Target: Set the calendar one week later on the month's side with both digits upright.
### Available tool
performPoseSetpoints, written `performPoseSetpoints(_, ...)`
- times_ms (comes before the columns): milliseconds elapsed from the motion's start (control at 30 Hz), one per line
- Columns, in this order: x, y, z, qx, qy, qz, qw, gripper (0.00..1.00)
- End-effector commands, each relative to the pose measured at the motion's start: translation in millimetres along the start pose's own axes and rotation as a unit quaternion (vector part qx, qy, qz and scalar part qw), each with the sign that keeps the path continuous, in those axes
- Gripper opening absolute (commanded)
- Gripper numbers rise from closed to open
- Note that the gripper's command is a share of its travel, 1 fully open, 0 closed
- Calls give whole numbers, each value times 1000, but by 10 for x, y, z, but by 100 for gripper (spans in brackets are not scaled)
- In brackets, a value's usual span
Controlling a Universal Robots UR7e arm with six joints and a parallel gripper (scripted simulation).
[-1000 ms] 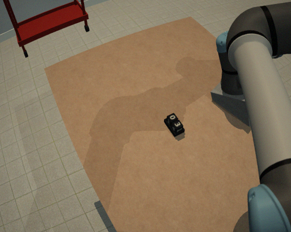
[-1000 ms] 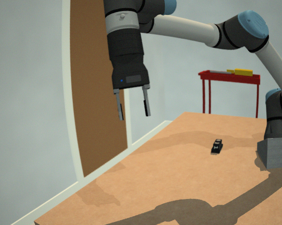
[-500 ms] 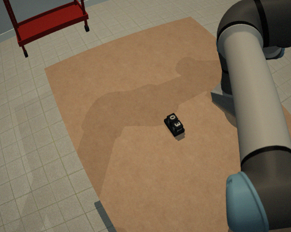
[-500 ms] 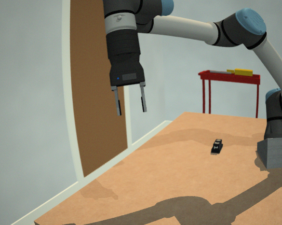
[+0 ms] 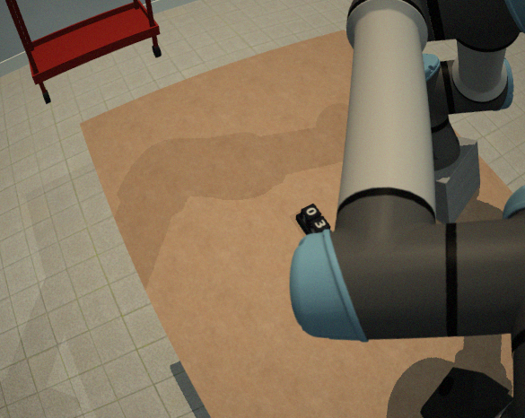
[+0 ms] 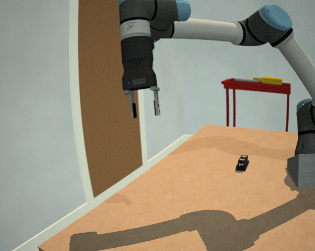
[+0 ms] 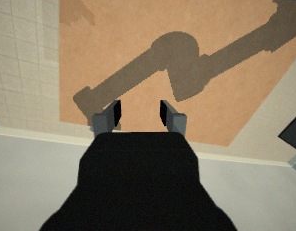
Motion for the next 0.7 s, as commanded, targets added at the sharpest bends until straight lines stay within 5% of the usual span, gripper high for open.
performPoseSetpoints(0,-22,486,95,0,10,-62,998,100)
performPoseSetpoints(267,87,1451,188,3,27,-189,982,100)
performPoseSetpoints(333,87,1451,188,3,27,-189,982,100)
performPoseSetpoints(667,478,2555,169,8,48,-346,937,100)
Point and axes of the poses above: the point where the finger pads meet when closed, its own z axis back along the fingers, its own x axis across the jaws, y = z × x, the point moved 4 cm from there along z, back along the fingers, and after that the axes turned 4 degrees about z, right-handed, at the moved point
